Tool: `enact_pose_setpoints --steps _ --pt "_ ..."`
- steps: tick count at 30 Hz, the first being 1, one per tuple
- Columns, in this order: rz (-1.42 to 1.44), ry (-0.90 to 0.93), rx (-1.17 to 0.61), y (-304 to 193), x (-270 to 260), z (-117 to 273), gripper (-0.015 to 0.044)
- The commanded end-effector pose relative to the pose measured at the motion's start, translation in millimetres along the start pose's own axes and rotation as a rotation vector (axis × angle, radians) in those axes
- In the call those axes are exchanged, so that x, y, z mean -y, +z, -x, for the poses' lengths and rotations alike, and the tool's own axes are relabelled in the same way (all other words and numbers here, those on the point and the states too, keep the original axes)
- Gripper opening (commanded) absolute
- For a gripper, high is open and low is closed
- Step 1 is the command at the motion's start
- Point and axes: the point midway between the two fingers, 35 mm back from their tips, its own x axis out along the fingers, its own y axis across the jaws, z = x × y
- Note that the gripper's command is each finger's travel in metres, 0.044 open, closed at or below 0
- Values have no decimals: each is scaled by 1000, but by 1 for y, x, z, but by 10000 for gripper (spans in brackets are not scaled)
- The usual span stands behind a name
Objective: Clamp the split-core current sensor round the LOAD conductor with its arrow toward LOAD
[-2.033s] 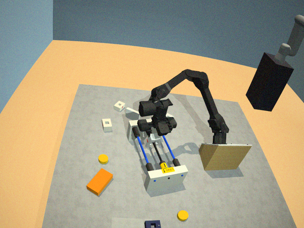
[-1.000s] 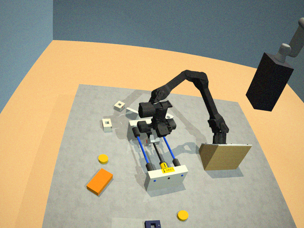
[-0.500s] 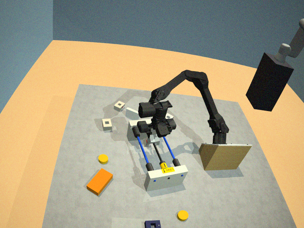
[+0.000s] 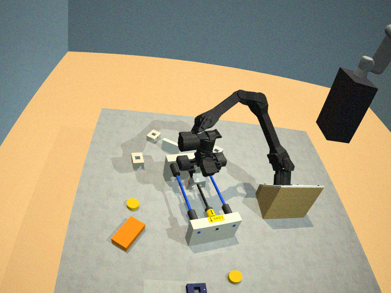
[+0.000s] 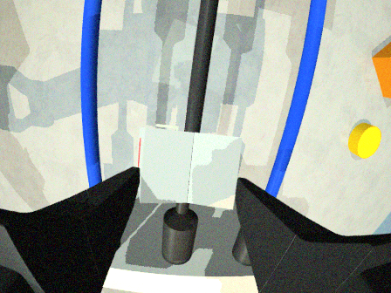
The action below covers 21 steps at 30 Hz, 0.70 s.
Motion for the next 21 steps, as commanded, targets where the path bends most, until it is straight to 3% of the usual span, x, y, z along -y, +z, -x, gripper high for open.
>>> enact_pose_setpoints --steps 1,7,15,21 --pt "1 -1 1 1 0 1 289" --pt "1 -1 1 1 0 1 440" --pt "1 0 1 1 0 -2 440" --pt "6 12 -4 2 0 -42 440"
